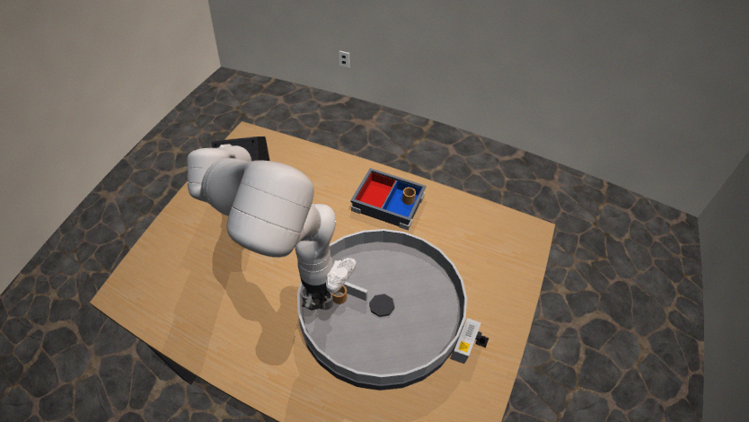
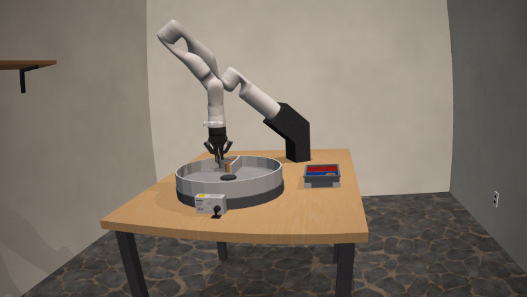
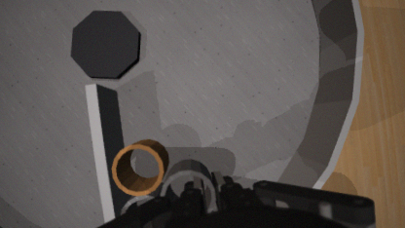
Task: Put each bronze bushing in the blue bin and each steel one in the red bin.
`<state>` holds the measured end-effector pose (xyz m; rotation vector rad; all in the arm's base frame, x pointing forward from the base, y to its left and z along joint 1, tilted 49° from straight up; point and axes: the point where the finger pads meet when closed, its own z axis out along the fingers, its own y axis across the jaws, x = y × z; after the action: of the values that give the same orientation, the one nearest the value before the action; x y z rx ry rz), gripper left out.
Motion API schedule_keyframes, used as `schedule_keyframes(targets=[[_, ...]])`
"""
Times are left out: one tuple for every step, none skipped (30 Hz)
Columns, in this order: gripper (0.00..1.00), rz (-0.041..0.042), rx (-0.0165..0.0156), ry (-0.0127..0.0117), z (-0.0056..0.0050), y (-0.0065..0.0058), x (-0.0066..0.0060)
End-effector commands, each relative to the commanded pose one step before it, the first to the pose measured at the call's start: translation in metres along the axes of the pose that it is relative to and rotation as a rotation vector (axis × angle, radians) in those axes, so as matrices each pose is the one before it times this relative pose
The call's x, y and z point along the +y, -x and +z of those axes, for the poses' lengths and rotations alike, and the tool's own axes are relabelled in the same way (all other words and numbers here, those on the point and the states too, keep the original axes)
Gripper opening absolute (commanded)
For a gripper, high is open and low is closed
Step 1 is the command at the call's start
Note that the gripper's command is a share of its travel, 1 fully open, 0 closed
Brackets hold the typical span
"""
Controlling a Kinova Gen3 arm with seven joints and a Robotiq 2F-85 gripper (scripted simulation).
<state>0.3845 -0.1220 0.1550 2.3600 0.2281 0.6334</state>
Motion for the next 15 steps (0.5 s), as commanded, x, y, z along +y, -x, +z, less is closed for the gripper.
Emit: schedule_keyframes(targets=[[0.00, 0.00063, -0.00412, -0.00005, -0.00316, 0.00201, 0.00064], [0.00, 0.00000, 0.00000, 0.00000, 0.00000, 0.00000, 0.00000], [0.00, 0.00000, 0.00000, 0.00000, 0.00000, 0.00000, 0.00000], [0.00, 0.00000, 0.00000, 0.00000, 0.00000, 0.00000, 0.00000], [0.00, 0.00000, 0.00000, 0.00000, 0.00000, 0.00000, 0.00000], [0.00, 0.00000, 0.00000, 0.00000, 0.00000, 0.00000, 0.00000], [0.00, 0.00005, -0.00076, -0.00010, -0.00072, 0.00036, 0.00006], [0.00, 0.00005, -0.00076, -0.00010, -0.00072, 0.00036, 0.00006], [0.00, 0.00005, -0.00076, -0.00010, -0.00072, 0.00036, 0.00006], [0.00, 0.00005, -0.00076, -0.00010, -0.00072, 0.00036, 0.00006], [0.00, 0.00005, -0.00076, -0.00010, -0.00072, 0.00036, 0.00006], [0.00, 0.00000, 0.00000, 0.00000, 0.00000, 0.00000, 0.00000], [0.00, 0.00000, 0.00000, 0.00000, 0.00000, 0.00000, 0.00000], [0.00, 0.00000, 0.00000, 0.00000, 0.00000, 0.00000, 0.00000], [0.00, 0.00000, 0.00000, 0.00000, 0.00000, 0.00000, 0.00000]])
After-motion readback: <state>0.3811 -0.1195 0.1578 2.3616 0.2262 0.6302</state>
